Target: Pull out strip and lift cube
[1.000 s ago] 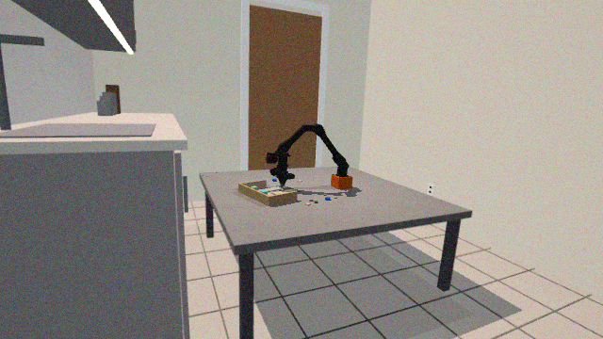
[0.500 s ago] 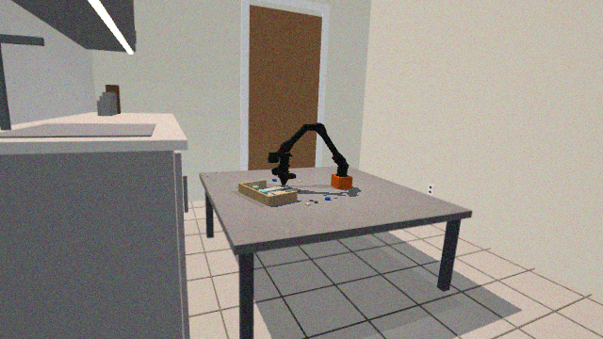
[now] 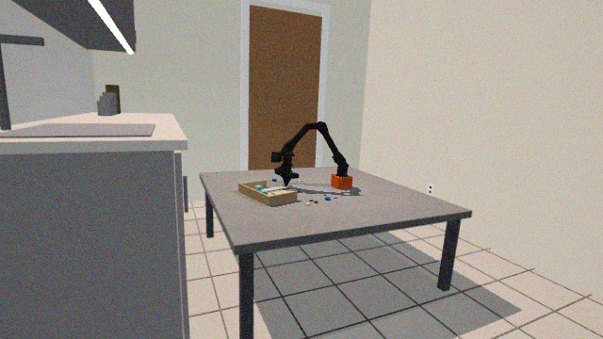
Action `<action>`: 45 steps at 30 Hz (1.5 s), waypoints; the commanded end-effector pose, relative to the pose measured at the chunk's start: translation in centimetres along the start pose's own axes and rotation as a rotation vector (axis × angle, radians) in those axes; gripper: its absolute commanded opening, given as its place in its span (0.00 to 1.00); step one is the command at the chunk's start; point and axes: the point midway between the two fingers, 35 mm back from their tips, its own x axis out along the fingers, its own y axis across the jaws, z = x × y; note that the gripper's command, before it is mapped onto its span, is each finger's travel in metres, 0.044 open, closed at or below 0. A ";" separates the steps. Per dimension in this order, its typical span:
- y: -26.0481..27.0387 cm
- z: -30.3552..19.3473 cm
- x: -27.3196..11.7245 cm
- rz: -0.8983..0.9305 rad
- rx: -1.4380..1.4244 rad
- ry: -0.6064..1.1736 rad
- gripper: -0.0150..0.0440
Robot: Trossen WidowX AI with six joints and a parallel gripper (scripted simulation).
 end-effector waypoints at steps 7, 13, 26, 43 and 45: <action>0.1 -2.1 0.5 0.007 0.000 0.019 0.25; 0.1 -3.0 0.5 0.007 0.000 0.020 0.25; 0.1 -5.0 0.5 0.007 0.000 0.021 0.25; 0.1 -7.7 0.5 0.006 0.000 0.023 0.25; 0.1 -8.0 0.5 0.006 0.000 0.024 0.25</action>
